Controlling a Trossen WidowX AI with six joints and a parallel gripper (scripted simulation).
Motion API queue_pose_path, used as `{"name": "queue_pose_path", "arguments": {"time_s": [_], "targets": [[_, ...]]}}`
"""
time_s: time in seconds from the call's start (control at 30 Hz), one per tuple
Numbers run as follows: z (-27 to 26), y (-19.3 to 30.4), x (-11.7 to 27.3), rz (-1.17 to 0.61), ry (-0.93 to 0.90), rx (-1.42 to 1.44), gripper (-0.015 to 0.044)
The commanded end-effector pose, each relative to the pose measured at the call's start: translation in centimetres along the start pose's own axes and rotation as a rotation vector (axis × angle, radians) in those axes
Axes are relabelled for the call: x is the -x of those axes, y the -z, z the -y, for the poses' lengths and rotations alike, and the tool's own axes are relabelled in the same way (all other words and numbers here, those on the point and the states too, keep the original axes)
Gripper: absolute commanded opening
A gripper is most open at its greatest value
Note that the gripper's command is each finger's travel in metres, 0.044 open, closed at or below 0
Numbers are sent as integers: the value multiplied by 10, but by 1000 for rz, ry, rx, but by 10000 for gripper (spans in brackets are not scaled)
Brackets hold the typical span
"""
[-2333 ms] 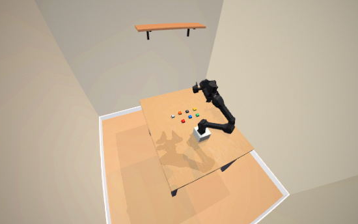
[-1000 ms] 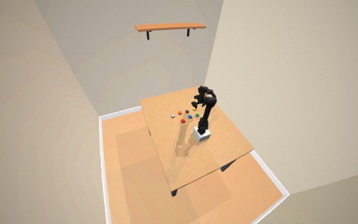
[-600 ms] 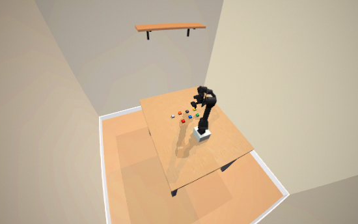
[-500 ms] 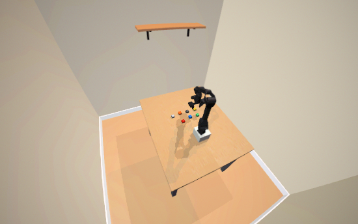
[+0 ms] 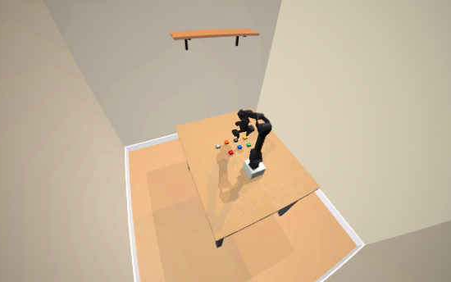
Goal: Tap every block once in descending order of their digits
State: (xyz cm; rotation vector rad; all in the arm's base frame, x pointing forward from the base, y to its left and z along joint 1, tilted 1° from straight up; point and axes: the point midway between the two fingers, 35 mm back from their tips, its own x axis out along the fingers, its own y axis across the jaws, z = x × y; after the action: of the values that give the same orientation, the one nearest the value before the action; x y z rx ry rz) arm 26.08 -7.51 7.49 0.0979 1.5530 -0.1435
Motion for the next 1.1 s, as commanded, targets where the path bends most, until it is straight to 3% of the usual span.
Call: {"name": "queue_pose_path", "arguments": {"time_s": [0.0, 0.27, 0.6, 1.07], "targets": [[-1, 0, 0, 1, -1, -3, 400], [-4, 0, 0, 1, -1, -3, 400], [-107, 24, 1, -1, -11, -3, 400], [-109, 25, 1, -1, -11, -3, 400]]}}
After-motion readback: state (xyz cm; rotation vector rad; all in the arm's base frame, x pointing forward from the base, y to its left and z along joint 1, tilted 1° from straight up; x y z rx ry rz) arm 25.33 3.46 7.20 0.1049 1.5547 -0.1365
